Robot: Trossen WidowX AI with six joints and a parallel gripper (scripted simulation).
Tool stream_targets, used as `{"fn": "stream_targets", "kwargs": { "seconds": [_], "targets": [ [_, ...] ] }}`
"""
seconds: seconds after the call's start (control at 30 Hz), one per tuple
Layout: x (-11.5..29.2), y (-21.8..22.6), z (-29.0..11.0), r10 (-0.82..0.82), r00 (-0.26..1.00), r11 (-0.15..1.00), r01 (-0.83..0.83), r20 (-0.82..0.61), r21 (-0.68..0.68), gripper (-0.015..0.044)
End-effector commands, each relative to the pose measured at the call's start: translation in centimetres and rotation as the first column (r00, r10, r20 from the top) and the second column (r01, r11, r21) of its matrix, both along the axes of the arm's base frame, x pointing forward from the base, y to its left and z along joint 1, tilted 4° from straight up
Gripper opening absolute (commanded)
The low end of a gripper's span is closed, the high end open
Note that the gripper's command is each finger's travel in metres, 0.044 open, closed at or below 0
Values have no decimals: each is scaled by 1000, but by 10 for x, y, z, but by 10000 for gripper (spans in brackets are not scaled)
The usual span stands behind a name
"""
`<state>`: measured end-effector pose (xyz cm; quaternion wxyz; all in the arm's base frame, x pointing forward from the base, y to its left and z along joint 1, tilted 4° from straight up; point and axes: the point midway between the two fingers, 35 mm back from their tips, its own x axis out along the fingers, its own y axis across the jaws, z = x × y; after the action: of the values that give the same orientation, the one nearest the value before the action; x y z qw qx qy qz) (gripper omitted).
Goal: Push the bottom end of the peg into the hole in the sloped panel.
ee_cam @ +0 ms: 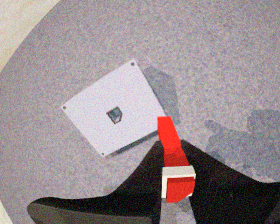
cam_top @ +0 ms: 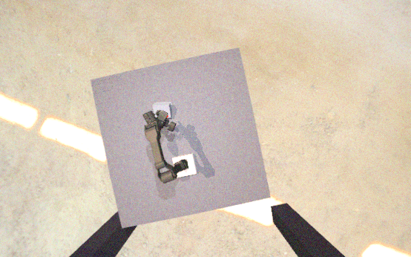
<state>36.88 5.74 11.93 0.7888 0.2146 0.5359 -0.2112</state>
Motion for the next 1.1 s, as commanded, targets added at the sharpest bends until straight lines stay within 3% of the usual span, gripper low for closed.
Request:
{"fn": "stream_targets", "kwargs": {
  "seconds": [0.0,0.7,1.07],
  "targets": [
    [0,5,1,48,999,999,-48,8,-18,0],
    [1,42,10,329,943,940,-323,43,-114,0],
    [10,46,-6,365,930,925,-357,46,-128,0]
  ]
}}
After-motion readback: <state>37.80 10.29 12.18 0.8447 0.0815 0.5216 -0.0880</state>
